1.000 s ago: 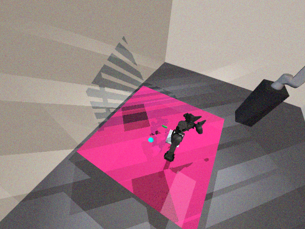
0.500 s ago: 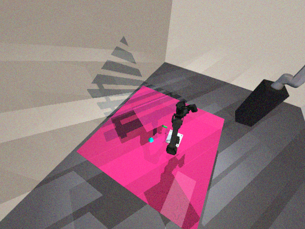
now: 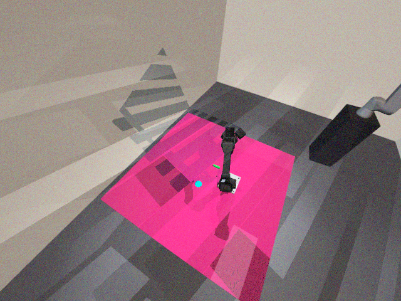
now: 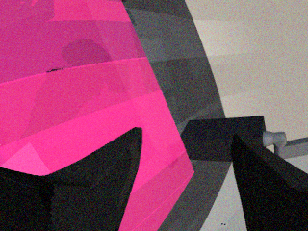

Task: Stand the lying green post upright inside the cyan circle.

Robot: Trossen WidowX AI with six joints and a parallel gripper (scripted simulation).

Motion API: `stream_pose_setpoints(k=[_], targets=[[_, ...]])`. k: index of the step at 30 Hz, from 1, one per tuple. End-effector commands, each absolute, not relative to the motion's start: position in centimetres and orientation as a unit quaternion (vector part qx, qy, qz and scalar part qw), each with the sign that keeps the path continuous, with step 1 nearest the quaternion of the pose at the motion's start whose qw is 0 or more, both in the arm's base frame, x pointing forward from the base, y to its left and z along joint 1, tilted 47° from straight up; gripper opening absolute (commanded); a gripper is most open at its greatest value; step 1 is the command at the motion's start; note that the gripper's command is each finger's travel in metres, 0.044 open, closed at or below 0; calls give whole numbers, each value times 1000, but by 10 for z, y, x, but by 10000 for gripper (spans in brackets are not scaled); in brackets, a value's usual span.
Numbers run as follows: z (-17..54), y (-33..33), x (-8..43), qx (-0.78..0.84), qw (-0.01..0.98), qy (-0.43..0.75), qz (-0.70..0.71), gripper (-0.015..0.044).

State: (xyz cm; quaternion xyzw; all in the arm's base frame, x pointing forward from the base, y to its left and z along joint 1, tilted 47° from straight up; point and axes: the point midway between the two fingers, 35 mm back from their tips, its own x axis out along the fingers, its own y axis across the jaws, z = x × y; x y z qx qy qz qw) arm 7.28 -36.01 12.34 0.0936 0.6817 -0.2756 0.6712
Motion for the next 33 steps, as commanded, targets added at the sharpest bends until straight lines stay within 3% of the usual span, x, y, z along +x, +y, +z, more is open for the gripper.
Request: stream_pose_setpoints(k=[1, 23, 33], targets=[[98, -346, 92, 109, 685, 689, -210, 233], [-15, -209, 181, 253, 685, 662, 169, 233], [-30, -166, 193, 303, 661, 640, 247, 233]])
